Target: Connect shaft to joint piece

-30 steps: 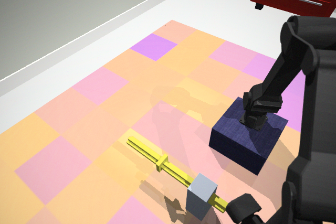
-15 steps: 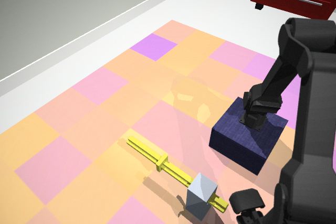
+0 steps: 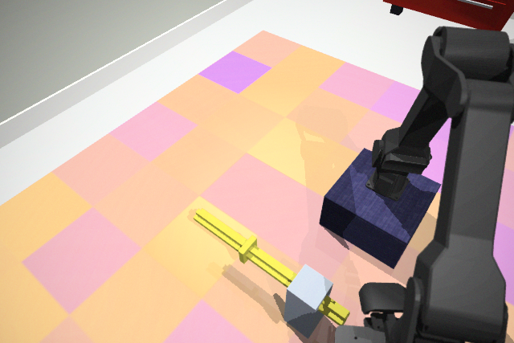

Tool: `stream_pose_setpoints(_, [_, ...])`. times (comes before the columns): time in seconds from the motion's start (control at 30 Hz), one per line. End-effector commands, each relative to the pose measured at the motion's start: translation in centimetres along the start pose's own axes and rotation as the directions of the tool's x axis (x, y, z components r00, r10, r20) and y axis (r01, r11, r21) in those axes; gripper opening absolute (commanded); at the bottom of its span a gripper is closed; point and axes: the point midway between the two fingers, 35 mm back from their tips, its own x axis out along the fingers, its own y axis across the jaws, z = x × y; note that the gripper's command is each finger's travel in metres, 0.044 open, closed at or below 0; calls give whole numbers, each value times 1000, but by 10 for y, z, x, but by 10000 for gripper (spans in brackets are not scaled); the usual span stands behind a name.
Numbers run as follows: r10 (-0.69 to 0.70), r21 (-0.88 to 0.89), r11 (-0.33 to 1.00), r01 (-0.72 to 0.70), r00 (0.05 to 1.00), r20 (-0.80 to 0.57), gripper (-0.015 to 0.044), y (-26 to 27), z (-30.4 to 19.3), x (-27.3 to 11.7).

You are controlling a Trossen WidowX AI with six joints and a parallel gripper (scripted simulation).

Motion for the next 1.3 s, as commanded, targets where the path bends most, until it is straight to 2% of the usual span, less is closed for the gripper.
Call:
stream_pose_setpoints(0.0, [-3, 68, 998, 5, 1000, -23, 0, -3, 0, 1])
stream_pose_setpoints(0.53, [11, 332, 943, 24, 995, -103, 0, -16, -2, 5])
stream_pose_setpoints(1.1, [81, 593, 805, 40, 981, -176, 0, -29, -9, 10])
stream_pose_setpoints(1.27, [90, 611, 791, 39, 980, -179, 0, -29, -10, 10])
